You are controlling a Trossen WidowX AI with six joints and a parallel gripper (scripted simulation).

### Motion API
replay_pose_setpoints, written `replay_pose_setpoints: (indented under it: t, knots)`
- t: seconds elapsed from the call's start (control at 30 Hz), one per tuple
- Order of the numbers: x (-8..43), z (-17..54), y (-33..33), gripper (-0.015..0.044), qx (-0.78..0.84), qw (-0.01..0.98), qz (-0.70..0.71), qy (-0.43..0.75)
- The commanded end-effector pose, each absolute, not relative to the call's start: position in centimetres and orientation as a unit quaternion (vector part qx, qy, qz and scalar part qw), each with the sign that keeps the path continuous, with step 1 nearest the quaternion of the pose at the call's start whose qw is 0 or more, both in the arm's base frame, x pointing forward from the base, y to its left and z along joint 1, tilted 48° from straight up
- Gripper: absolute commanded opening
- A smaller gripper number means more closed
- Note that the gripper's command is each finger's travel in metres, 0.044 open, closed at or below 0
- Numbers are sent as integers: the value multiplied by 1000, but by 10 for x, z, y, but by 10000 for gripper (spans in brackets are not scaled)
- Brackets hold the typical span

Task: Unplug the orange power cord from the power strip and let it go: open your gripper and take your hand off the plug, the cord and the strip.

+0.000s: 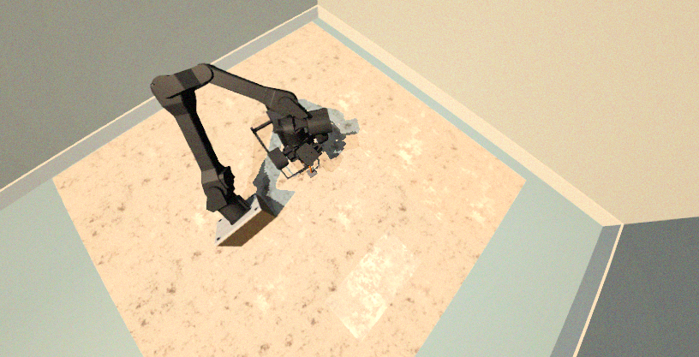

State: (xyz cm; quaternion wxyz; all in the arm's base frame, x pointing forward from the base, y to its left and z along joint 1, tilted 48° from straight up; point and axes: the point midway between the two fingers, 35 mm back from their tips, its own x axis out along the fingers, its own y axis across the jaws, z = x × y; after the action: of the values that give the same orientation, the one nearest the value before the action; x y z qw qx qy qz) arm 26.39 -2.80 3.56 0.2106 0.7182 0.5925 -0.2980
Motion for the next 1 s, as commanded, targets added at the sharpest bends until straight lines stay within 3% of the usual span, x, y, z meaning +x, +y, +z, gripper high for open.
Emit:
replay_pose_setpoints:
  t: [0.0, 0.97]
  knots:
    - [264, 36, -28, 15, 718, 211, -298, 592]
    - [258, 8, -57, 0, 719, 212, -300, 591]
